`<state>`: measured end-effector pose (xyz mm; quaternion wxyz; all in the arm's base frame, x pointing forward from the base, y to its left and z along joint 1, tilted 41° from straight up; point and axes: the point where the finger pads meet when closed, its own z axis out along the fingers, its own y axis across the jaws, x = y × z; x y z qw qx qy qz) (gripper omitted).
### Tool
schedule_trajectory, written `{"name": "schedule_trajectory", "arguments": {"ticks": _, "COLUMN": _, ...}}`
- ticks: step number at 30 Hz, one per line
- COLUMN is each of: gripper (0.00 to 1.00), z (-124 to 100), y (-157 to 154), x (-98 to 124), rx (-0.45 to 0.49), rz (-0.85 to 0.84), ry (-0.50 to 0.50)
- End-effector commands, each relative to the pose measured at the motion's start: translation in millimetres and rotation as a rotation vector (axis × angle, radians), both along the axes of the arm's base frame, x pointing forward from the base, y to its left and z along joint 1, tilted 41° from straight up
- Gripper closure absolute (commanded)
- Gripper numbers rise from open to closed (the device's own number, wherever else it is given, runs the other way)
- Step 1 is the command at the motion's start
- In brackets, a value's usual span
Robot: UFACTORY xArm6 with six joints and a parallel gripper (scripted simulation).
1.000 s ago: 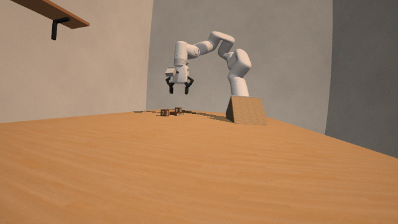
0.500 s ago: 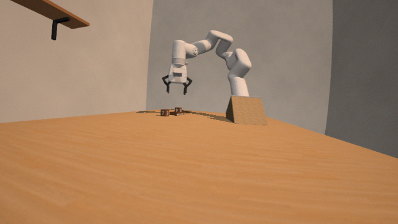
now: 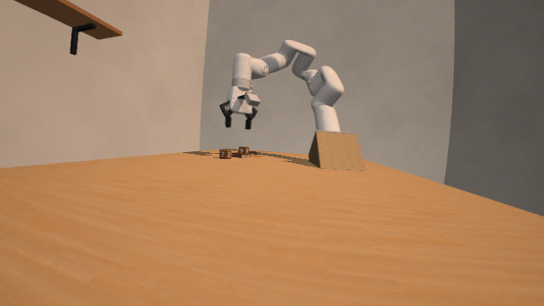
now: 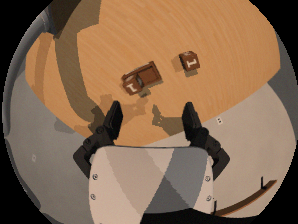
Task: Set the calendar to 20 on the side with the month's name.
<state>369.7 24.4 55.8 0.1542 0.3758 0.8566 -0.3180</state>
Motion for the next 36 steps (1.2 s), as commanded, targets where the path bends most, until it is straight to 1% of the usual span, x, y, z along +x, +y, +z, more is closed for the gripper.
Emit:
{"name": "schedule_trajectory", "arguments": {"ticks": 1, "gripper": 0.0, "z": -4, "y": 5, "x": 4, "rx": 0.002, "rz": 0.126, "ry": 0.118}}
{"name": "schedule_trajectory", "arguments": {"ticks": 4, "gripper": 0.0, "z": -7, "y": 8, "x": 6, "rx": 0.0, "rz": 0.202, "ry": 0.184}}
{"name": "schedule_trajectory", "arguments": {"ticks": 7, "gripper": 0.0, "z": -7, "y": 8, "x": 6, "rx": -0.001, "rz": 0.212, "ry": 0.193}}
{"name": "schedule_trajectory", "arguments": {"ticks": 8, "gripper": 0.0, "z": -10, "y": 10, "x": 7, "rx": -0.003, "rz": 0.279, "ry": 0.252}}
{"name": "schedule_trajectory", "arguments": {"ticks": 13, "gripper": 0.0, "z": -15, "y": 14, "x": 10, "rx": -0.006, "rz": 0.403, "ry": 0.36}}
{"name": "schedule_trajectory", "arguments": {"ticks": 14, "gripper": 0.0, "z": -15, "y": 14, "x": 10, "rx": -0.007, "rz": 0.413, "ry": 0.369}}
{"name": "schedule_trajectory", "arguments": {"ticks": 15, "gripper": 0.0, "z": -17, "y": 16, "x": 11, "rx": -0.008, "rz": 0.455, "ry": 0.406}}
{"name": "schedule_trajectory", "arguments": {"ticks": 19, "gripper": 0.0, "z": -20, "y": 19, "x": 12, "rx": -0.011, "rz": 0.547, "ry": 0.486}}
{"name": "schedule_trajectory", "arguments": {"ticks": 21, "gripper": 0.0, "z": -23, "y": 21, "x": 13, "rx": -0.013, "rz": 0.61, "ry": 0.541}}
{"name": "schedule_trajectory", "arguments": {"ticks": 24, "gripper": 0.0, "z": -23, "y": 21, "x": 14, "rx": -0.013, "rz": 0.612, "ry": 0.543}}
{"name": "schedule_trajectory", "arguments": {"ticks": 25, "gripper": 0.0, "z": -26, "y": 23, "x": 15, "rx": -0.015, "rz": 0.677, "ry": 0.6}}
{"name": "schedule_trajectory", "arguments": {"ticks": 26, "gripper": 0.0, "z": -27, "y": 24, "x": 15, "rx": -0.016, "rz": 0.714, "ry": 0.632}}
{"name": "schedule_trajectory", "arguments": {"ticks": 28, "gripper": 0.0, "z": -28, "y": 25, "x": 16, "rx": -0.017, "rz": 0.74, "ry": 0.655}}
{"name": "schedule_trajectory", "arguments": {"ticks": 32, "gripper": 0.0, "z": -33, "y": 29, "x": 18, "rx": -0.021, "rz": 0.858, "ry": 0.758}}
{"name": "schedule_trajectory", "arguments": {"ticks": 33, "gripper": 0.0, "z": -34, "y": 29, "x": 18, "rx": -0.021, "rz": 0.863, "ry": 0.762}}
{"name": "schedule_trajectory", "arguments": {"ticks": 34, "gripper": 0.0, "z": -36, "y": 31, "x": 19, "rx": -0.022, "rz": 0.91, "ry": 0.804}}
{"name": "schedule_trajectory", "arguments": {"ticks": 35, "gripper": 0.0, "z": -36, "y": 31, "x": 19, "rx": -0.023, "rz": 0.921, "ry": 0.813}}
{"name": "schedule_trajectory", "arguments": {"ticks": 36, "gripper": 0.0, "z": -38, "y": 32, "x": 19, "rx": -0.024, "rz": 0.959, "ry": 0.847}}
